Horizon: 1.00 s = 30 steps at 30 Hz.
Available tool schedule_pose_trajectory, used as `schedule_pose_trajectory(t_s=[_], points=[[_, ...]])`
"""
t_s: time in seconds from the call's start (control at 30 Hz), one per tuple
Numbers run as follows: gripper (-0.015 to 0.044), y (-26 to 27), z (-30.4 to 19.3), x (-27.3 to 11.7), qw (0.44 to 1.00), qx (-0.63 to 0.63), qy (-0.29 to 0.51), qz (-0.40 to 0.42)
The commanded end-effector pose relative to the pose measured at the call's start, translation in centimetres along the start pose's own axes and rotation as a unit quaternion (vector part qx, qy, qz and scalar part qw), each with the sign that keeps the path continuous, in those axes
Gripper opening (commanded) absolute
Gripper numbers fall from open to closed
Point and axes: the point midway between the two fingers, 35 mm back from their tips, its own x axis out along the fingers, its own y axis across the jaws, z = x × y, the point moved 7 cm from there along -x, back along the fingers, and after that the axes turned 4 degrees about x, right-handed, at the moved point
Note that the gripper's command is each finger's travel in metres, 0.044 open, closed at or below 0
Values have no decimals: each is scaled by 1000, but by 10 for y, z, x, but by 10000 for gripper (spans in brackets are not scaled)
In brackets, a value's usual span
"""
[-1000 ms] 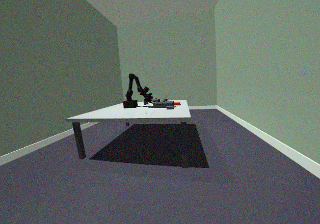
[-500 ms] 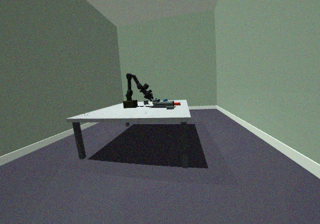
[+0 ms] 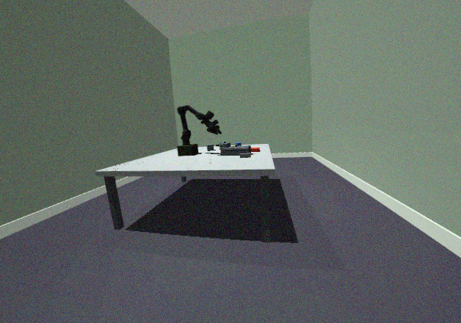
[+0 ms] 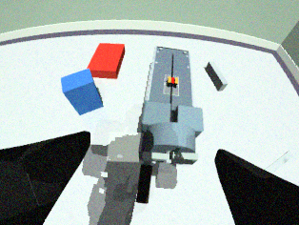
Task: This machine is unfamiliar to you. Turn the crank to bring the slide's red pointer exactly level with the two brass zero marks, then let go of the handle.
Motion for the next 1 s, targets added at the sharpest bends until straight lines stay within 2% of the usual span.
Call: schedule_pose_trajectory(t_s=[0.0,0.97], points=[[440,0,8,-4,1000,4,10,-1],[440,-8,94,67,992,89,67,-56]])
